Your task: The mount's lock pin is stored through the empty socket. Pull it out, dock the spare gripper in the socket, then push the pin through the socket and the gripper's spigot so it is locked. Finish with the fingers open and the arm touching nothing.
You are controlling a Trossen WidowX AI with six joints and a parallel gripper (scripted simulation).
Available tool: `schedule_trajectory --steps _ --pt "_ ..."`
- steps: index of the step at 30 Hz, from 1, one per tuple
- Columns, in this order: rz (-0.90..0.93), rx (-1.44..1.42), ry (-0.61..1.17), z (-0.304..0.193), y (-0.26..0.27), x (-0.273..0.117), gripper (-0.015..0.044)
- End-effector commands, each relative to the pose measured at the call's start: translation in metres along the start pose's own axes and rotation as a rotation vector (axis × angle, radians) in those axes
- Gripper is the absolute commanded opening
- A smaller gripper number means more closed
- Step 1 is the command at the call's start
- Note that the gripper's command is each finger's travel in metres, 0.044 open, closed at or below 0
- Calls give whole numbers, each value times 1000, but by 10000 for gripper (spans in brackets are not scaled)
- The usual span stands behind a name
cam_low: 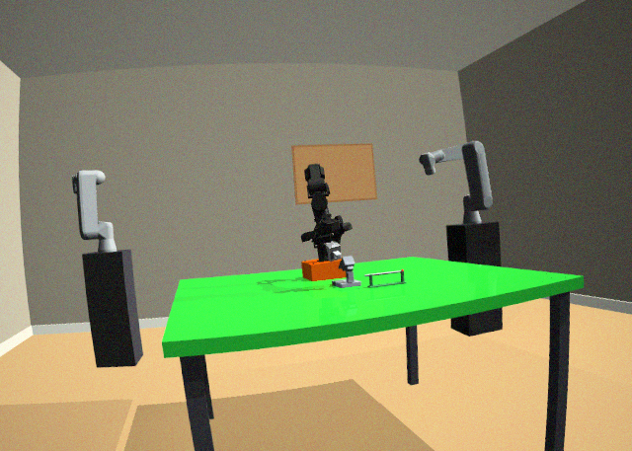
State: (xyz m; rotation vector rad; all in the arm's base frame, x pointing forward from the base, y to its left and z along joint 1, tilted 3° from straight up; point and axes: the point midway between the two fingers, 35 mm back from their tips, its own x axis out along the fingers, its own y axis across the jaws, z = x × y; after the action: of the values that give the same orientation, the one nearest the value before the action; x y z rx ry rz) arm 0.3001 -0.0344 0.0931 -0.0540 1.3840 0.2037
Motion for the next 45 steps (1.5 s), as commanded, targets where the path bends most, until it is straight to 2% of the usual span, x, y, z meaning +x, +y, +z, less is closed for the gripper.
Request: schedule_trajectory --steps 1,13,37,45 --pt "0 -3 19 1 8 -4 0" --pt "18 -18 111 -6 36 -8 0" --pt "-127 79 502 -57 70 -36 0" --pt "-132 81 507 -53 68 -27 0"
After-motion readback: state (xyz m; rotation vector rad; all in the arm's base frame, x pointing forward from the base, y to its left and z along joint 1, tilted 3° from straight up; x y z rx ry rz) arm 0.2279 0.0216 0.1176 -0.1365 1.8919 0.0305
